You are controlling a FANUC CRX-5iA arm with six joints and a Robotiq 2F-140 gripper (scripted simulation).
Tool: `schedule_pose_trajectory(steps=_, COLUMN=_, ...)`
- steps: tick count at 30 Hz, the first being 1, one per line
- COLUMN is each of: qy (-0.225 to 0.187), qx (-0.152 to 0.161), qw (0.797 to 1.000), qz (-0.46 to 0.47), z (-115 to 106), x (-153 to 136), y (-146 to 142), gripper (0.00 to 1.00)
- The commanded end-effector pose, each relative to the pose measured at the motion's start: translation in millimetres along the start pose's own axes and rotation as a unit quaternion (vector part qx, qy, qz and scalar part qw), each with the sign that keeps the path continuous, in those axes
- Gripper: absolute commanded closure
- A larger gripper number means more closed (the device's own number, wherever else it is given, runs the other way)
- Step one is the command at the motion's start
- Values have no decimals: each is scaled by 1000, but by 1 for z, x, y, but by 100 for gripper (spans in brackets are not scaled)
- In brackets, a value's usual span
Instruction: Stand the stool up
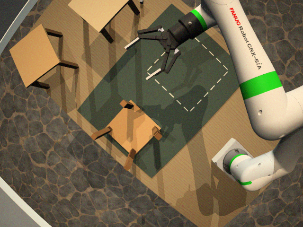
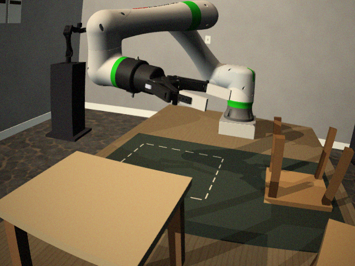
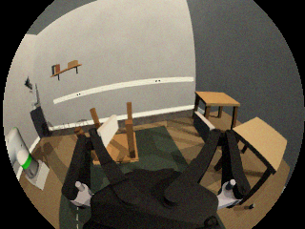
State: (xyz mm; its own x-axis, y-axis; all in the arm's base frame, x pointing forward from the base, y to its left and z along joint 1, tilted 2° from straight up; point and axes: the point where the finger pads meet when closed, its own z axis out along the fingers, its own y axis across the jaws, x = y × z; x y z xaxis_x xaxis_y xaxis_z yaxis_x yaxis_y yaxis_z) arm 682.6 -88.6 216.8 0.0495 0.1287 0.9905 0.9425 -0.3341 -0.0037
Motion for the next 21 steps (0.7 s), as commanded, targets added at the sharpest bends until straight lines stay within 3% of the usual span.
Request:
schedule_pose_trajectory(steps=1, qy=0, qx=0, qw=1000, qz=-1, z=0, x=1, y=0, gripper=0)
schedule_pose_trajectory(steps=21, qy=-11, qx=1, qw=1000, qz=-2, z=4, x=1, y=-3, gripper=0)
